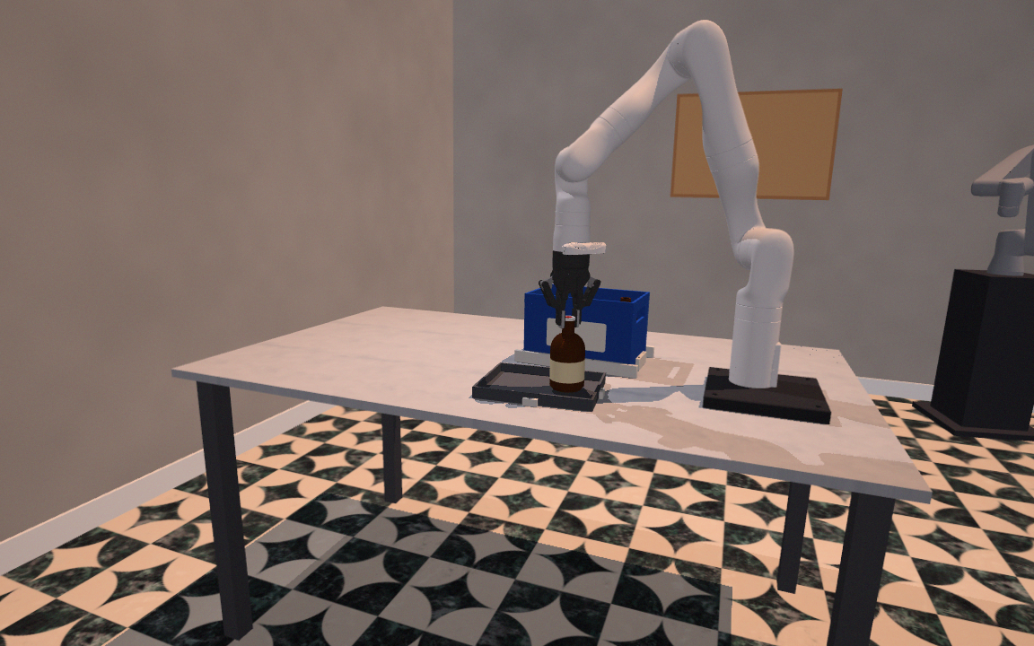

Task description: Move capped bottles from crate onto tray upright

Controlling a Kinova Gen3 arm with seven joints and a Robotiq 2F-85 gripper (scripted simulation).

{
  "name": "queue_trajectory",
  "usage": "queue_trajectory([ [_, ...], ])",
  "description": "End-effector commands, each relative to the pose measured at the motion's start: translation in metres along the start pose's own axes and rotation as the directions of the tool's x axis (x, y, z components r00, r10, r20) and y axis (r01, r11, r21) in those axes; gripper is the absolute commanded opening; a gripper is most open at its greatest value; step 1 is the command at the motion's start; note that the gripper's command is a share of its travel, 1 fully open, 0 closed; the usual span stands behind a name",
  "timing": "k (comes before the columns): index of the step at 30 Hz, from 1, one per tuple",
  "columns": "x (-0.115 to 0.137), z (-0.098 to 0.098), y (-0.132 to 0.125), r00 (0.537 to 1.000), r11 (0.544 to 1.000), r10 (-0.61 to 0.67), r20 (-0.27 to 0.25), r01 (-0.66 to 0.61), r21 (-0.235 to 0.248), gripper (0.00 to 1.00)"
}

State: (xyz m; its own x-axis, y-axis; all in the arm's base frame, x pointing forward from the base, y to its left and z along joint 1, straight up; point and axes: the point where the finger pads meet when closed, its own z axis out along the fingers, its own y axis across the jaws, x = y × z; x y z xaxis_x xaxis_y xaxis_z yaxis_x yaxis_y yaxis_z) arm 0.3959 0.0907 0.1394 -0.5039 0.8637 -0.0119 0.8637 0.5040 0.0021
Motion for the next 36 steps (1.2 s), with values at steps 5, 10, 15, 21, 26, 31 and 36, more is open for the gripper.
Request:
queue_trajectory([
  [5,0.0002,0.0009,0.0003,1.000,1.000,-0.001,0.000,0.001,-0.001,0.00],
  [10,0.0006,0.0018,0.0002,1.000,1.000,-0.002,-0.002,0.002,-0.001,0.00],
  [15,0.0011,0.0027,0.0000,1.000,1.000,-0.004,-0.003,0.004,-0.001,0.00],
  [21,0.0014,0.0035,-0.0001,1.000,1.000,-0.005,-0.005,0.005,-0.001,0.00],
  [26,0.0008,0.0025,0.0001,1.000,1.000,-0.002,-0.002,0.002,-0.001,0.00],
  [31,0.0014,0.0035,0.0000,1.000,1.000,-0.003,-0.003,0.003,-0.001,0.00],
  [36,0.0020,0.0045,-0.0002,1.000,1.000,-0.005,-0.005,0.005,-0.001,0.00],
])
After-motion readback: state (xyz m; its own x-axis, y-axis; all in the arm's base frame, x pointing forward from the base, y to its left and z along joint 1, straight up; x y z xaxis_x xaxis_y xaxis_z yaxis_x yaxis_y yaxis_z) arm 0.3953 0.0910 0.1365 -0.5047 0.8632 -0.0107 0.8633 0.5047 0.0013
